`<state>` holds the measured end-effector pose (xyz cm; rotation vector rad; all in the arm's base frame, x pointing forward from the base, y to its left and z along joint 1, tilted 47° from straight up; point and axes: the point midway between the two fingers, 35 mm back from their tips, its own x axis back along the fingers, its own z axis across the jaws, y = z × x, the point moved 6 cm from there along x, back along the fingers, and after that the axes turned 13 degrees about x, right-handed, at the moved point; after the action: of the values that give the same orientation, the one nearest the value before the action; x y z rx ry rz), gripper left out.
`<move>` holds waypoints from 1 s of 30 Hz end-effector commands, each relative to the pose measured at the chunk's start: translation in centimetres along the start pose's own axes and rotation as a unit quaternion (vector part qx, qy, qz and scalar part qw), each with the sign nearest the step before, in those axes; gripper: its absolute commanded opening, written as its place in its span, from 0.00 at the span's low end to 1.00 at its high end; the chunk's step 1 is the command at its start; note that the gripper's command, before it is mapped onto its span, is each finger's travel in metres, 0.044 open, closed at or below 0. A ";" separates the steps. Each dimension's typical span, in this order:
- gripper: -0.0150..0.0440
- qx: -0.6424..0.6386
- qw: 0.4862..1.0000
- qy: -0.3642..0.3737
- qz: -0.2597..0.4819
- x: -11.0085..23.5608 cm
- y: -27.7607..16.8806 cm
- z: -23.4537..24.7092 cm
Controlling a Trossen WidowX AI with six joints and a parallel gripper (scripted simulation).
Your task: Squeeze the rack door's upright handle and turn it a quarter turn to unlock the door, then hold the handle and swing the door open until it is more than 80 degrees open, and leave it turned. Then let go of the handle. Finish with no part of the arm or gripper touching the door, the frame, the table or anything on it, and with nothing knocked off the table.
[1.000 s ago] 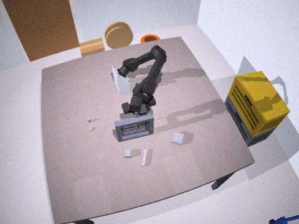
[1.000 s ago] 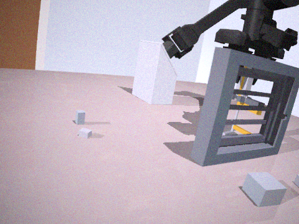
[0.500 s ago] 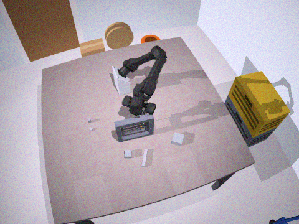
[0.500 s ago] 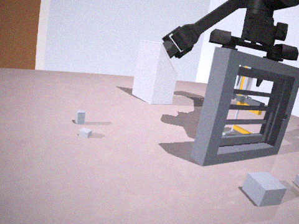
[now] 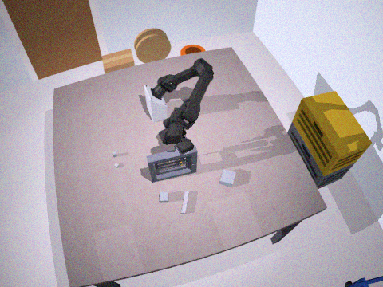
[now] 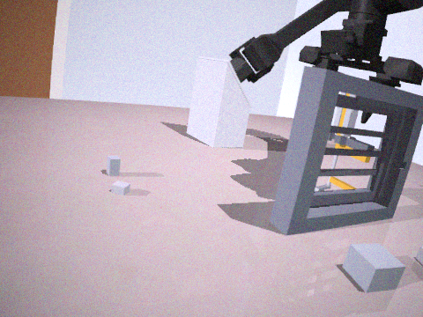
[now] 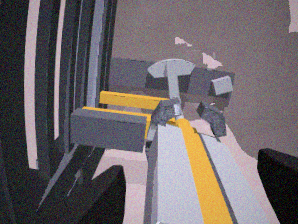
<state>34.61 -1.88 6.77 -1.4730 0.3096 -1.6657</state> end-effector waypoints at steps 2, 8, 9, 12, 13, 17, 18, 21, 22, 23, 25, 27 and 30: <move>0.73 -0.186 0.983 0.001 0.001 0.0 0.0 0.0; 0.73 -0.202 0.979 0.001 0.001 0.0 0.0 0.0; 0.73 -0.202 0.979 0.001 0.001 0.0 0.0 0.0; 0.73 -0.202 0.979 0.001 0.001 0.0 0.0 0.0; 0.73 -0.202 0.979 0.001 0.001 0.0 0.0 0.0; 0.60 -0.202 0.979 0.001 0.001 0.0 0.0 0.0; 0.56 -0.202 0.979 0.001 0.001 0.0 0.0 0.0; 0.42 -0.202 0.979 0.001 0.001 0.0 0.0 0.0; 0.38 -0.202 0.979 0.001 0.001 0.0 0.0 0.0; 0.37 -0.202 0.979 0.001 0.001 0.0 0.0 0.0; 0.34 -0.202 0.979 0.001 0.001 0.0 0.0 0.0; 0.32 -0.202 0.979 0.001 0.001 0.0 0.0 0.0; 0.29 -0.202 0.979 0.001 0.001 0.0 0.0 0.0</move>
<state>34.60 -1.88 6.77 -1.7629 0.6772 -1.6675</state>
